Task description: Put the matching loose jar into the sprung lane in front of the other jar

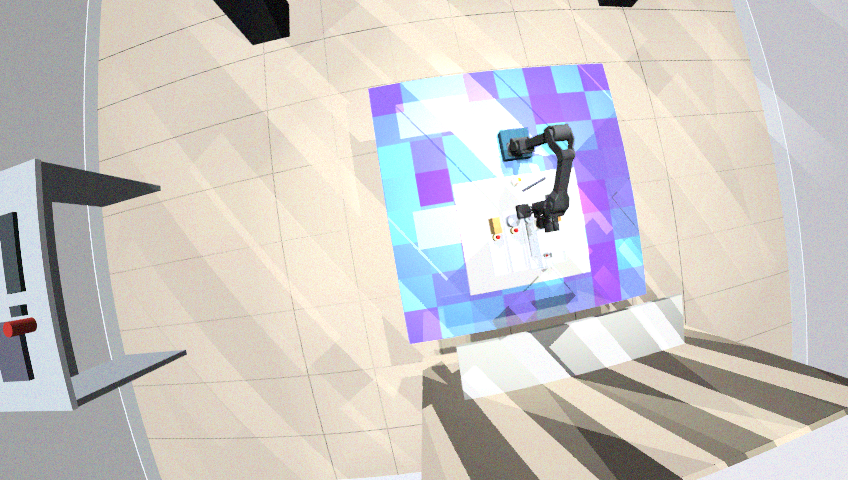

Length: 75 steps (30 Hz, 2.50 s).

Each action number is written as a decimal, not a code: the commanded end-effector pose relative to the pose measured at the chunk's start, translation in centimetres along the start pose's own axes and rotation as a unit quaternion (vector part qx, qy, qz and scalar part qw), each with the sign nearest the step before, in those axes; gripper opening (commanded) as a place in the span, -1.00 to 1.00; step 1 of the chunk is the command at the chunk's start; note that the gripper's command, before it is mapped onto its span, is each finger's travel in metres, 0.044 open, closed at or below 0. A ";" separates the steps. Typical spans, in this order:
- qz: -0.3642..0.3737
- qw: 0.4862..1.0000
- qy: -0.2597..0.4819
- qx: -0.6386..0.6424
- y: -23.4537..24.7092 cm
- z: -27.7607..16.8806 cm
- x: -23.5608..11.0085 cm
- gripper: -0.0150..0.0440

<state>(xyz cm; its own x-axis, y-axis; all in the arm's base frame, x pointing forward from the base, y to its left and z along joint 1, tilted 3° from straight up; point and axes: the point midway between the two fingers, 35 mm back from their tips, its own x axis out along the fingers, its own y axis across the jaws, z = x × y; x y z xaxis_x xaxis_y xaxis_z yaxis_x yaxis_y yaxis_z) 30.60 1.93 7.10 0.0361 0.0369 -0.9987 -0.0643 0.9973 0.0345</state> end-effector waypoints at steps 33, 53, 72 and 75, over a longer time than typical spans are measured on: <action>-0.002 1.000 -0.014 0.001 0.0 2.2 -0.8 -0.49; -0.002 1.000 -0.015 0.001 0.0 2.7 -1.0 -0.49; -0.002 1.000 -0.015 0.001 0.0 2.7 -0.9 -0.49; -0.002 1.000 -0.015 0.001 0.0 2.7 -0.8 -0.49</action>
<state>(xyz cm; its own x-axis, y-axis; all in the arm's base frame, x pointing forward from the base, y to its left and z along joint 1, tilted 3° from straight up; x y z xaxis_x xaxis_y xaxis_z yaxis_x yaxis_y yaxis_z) 32.47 2.03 7.63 0.0334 0.0365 -0.9988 -0.0642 0.9973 0.0343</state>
